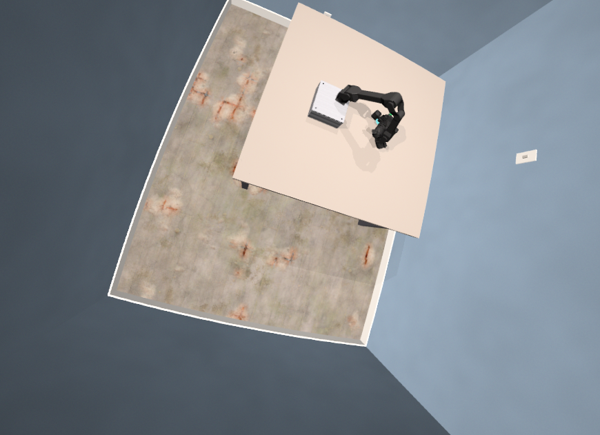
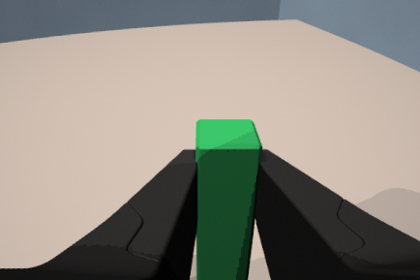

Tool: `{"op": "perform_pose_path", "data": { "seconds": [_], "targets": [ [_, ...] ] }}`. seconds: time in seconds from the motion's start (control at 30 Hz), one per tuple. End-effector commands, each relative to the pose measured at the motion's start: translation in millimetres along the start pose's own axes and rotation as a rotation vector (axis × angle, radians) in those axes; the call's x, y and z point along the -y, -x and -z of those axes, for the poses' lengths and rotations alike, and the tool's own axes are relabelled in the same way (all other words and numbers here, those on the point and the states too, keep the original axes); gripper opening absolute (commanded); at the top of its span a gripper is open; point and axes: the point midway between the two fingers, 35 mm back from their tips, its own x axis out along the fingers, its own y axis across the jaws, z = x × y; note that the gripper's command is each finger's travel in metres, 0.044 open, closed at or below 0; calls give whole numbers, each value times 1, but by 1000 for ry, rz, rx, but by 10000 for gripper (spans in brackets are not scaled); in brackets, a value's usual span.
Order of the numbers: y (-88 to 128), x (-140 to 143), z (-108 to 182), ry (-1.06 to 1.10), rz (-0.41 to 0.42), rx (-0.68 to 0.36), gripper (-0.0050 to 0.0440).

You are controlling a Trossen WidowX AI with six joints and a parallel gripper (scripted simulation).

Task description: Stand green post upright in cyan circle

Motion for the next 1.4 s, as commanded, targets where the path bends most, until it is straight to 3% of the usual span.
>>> {"op": "perform_pose_path", "data": {
  "seconds": [0.0,0.23,1.37],
  "targets": [
    [-2,-1,17,6,-5,-7,22],
    [-4,-3,37,16,-11,-16,22],
    [-16,-6,58,12,-10,-14,22]
  ]
}}
